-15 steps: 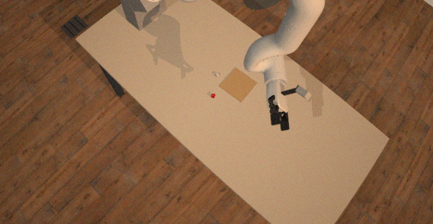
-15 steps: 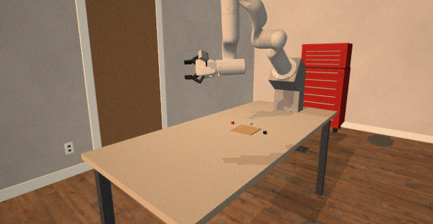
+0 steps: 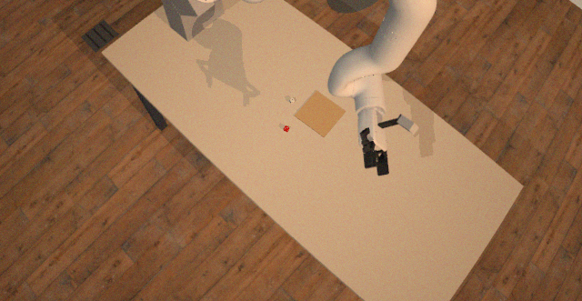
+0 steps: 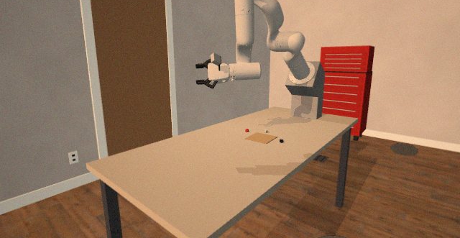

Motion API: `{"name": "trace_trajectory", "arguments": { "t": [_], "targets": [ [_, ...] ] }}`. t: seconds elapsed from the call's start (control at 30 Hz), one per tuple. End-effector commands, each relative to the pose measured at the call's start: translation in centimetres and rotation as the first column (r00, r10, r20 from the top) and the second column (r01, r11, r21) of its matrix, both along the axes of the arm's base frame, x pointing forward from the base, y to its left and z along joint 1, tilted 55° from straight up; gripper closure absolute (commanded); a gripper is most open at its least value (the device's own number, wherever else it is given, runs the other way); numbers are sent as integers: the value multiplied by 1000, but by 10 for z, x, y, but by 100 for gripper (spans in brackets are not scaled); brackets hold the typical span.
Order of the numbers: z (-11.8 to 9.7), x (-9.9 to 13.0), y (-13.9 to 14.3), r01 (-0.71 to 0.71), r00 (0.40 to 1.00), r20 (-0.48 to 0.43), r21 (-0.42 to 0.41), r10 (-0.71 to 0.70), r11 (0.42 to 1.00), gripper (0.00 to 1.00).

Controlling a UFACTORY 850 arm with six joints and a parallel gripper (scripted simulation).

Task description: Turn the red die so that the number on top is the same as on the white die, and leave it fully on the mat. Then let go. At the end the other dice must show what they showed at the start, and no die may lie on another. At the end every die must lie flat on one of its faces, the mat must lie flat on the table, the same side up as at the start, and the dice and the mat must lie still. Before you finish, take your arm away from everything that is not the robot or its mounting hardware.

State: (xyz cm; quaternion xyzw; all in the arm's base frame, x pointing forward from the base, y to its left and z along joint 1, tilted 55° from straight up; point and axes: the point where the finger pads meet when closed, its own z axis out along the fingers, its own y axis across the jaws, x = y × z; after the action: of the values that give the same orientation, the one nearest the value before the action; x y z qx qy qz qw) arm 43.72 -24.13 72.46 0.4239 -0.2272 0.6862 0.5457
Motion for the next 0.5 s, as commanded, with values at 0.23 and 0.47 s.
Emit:
{"name": "trace_trajectory", "arguments": {
  "t": [0.23, 0.47],
  "targets": [
    [-6, 11, 2, -42, 998, -57, -24, 41, 999, 0],
    [-42, 48, 13, -196, 944, -286, -86, 164, 977, 0]
  ]
}}
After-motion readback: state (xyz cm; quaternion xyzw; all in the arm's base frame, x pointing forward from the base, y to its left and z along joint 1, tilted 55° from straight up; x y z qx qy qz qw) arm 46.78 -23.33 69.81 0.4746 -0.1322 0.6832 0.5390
